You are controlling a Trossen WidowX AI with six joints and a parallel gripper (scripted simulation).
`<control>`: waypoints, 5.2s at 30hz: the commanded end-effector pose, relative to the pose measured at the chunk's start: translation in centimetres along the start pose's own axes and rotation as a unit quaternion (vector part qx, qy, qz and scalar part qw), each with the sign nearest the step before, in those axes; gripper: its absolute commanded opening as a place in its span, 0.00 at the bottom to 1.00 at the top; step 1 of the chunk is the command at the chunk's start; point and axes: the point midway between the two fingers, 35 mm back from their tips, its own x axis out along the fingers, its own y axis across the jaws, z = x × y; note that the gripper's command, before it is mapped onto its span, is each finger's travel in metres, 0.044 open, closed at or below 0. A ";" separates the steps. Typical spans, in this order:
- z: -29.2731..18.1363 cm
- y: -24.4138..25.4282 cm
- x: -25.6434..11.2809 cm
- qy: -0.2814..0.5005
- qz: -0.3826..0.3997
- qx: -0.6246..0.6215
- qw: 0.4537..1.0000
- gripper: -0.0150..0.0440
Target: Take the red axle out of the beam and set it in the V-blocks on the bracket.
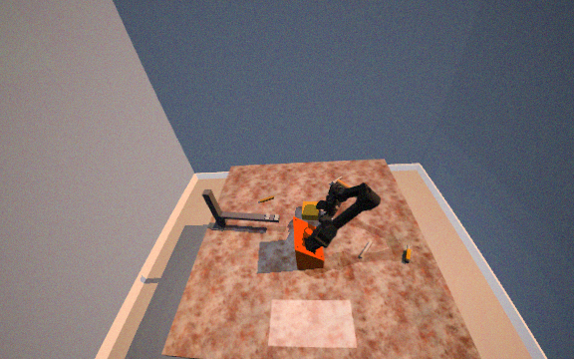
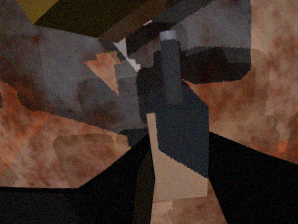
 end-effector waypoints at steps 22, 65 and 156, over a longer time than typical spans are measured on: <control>0.9 0.0 -8.1 -0.004 0.001 -0.001 1.000 0.25; 1.7 -4.8 -7.7 -0.004 -0.001 -0.259 0.966 0.25; 3.7 -3.9 -1.3 -0.004 -0.001 -0.259 0.966 0.25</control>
